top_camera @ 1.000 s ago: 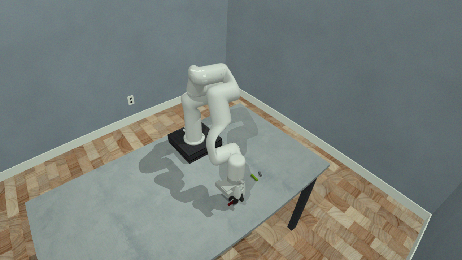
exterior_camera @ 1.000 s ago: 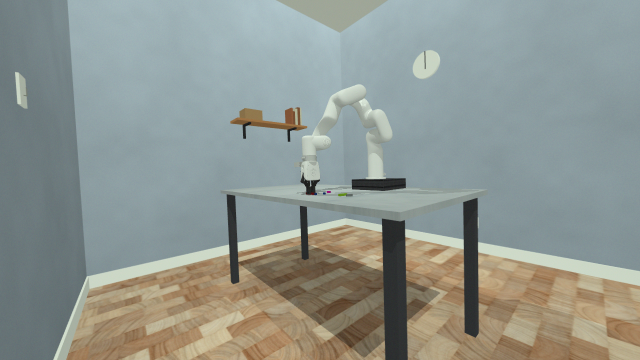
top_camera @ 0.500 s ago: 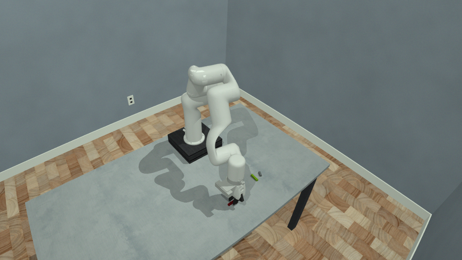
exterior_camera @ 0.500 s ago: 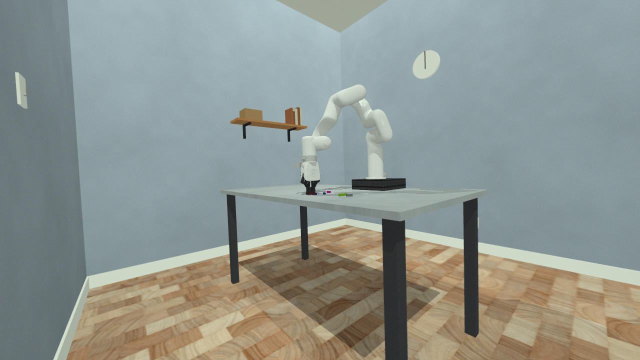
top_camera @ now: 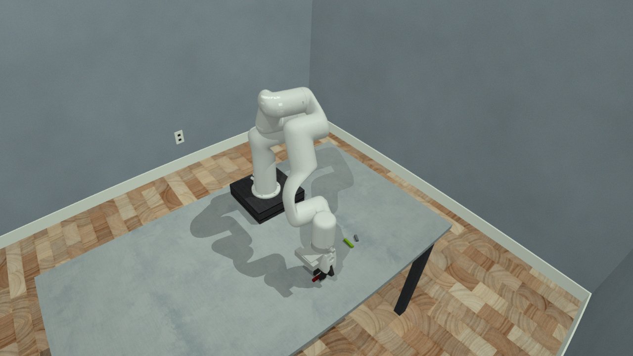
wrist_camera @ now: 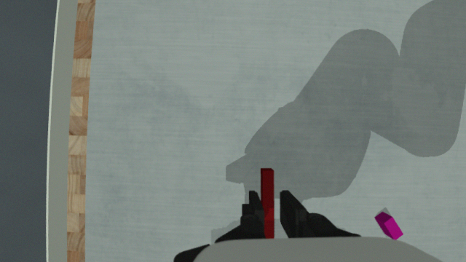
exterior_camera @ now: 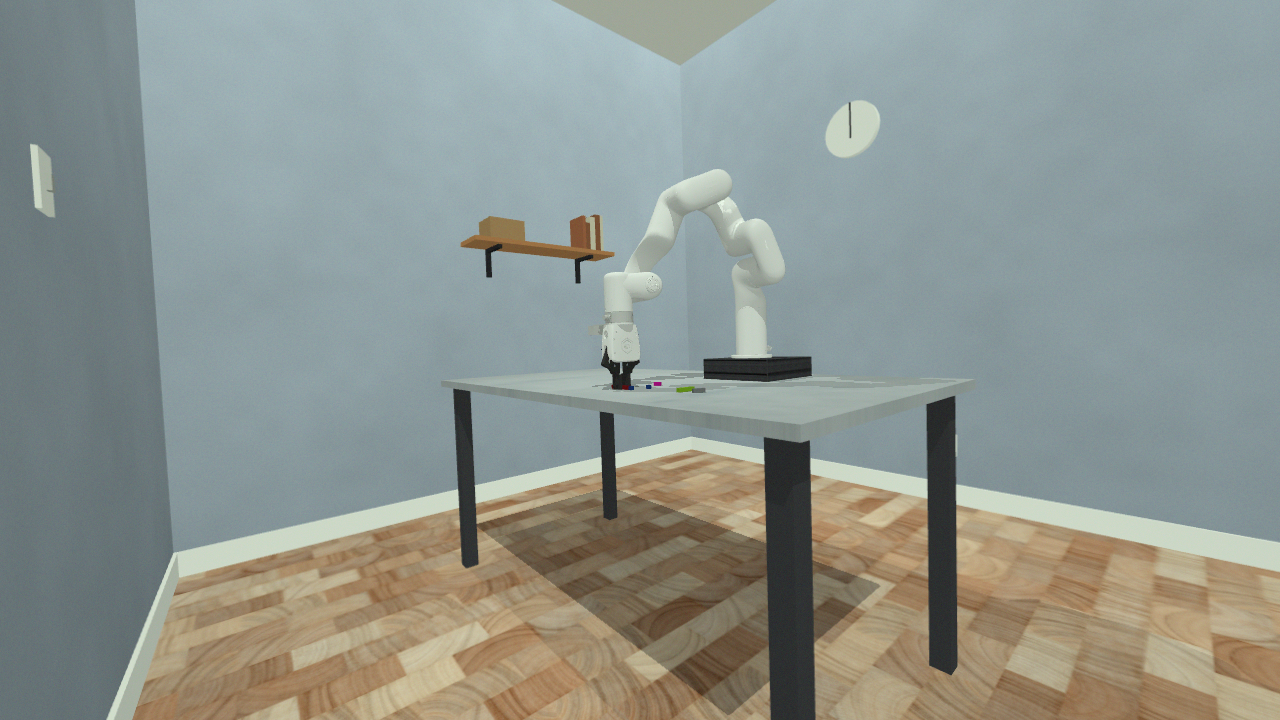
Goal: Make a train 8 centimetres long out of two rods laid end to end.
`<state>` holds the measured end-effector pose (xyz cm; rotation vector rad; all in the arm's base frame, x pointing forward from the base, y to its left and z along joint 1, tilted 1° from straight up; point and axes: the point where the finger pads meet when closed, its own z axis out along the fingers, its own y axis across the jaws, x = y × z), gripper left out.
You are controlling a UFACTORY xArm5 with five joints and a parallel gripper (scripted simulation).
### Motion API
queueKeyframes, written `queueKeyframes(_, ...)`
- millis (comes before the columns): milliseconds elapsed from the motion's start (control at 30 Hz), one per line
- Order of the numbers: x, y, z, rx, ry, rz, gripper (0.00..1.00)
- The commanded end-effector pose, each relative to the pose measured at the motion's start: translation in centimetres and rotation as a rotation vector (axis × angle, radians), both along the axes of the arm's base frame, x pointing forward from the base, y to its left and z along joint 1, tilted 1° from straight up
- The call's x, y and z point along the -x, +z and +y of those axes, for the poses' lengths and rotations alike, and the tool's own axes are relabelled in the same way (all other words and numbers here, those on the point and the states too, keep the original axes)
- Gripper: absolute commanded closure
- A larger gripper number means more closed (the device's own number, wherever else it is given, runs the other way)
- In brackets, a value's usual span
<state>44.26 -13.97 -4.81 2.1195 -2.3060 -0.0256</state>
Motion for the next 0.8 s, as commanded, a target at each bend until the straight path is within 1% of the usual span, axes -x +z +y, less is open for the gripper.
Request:
queueKeyframes(0, -0.14, 0.12, -0.04, 0.001, 0.000, -0.004, 0.76)
queueKeyframes(333, -0.14, 0.12, -0.04, 0.001, 0.000, -0.004, 0.76)
queueKeyframes(367, -0.14, 0.12, -0.04, 0.001, 0.000, -0.004, 0.96)
queueKeyframes(767, -0.14, 0.12, -0.04, 0.001, 0.000, -0.004, 0.96)
